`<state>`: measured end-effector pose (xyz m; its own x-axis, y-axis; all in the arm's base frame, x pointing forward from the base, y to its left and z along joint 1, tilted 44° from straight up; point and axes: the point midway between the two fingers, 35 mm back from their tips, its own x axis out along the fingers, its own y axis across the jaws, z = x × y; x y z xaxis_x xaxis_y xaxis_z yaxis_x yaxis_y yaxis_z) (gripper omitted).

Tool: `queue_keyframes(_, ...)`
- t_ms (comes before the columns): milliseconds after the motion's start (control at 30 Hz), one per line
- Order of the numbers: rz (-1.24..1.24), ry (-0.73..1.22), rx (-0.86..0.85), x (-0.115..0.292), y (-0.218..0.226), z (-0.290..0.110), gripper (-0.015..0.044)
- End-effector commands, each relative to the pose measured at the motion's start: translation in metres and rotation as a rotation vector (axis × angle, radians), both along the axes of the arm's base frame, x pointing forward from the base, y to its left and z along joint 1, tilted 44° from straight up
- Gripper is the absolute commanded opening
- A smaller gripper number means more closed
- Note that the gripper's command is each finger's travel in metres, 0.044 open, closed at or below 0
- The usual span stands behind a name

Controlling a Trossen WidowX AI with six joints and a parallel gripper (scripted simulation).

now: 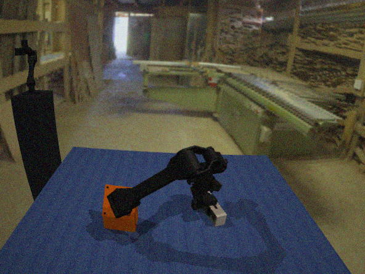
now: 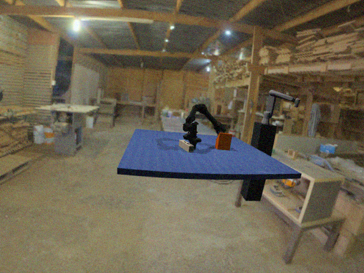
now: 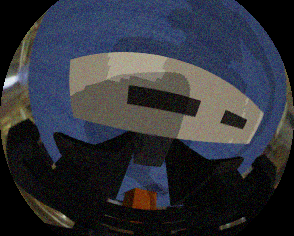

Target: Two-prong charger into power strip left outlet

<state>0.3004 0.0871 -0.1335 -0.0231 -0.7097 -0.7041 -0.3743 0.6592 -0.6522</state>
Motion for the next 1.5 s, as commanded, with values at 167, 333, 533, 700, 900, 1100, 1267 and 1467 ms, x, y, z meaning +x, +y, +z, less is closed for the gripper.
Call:
queue_keyframes(167, 0.000, -0.022, 0.009, 0.0062, 0.0008, -0.0013, 0.0000)
queue_keyframes(333, 0.000, -0.022, 0.009, 0.0064, 0.0013, -0.0009, 0.0000)
queue_keyframes(533, 0.000, -0.022, 0.009, 0.0065, 0.0019, -0.0004, 0.0000)
queue_keyframes(700, 0.000, -0.022, 0.009, 0.0066, 0.0024, 0.0001, 0.0000)
queue_keyframes(900, 0.000, -0.022, 0.009, 0.0067, 0.0030, 0.0006, 0.0000)
queue_keyframes(1100, 0.000, -0.022, 0.009, 0.0068, 0.0036, 0.0012, 0.0000)
queue_keyframes(1267, 0.000, -0.022, 0.009, 0.0069, 0.0040, 0.0016, 0.0000)
queue_keyframes(1467, 0.000, -0.022, 0.010, 0.0071, 0.0046, 0.0021, 0.0000)
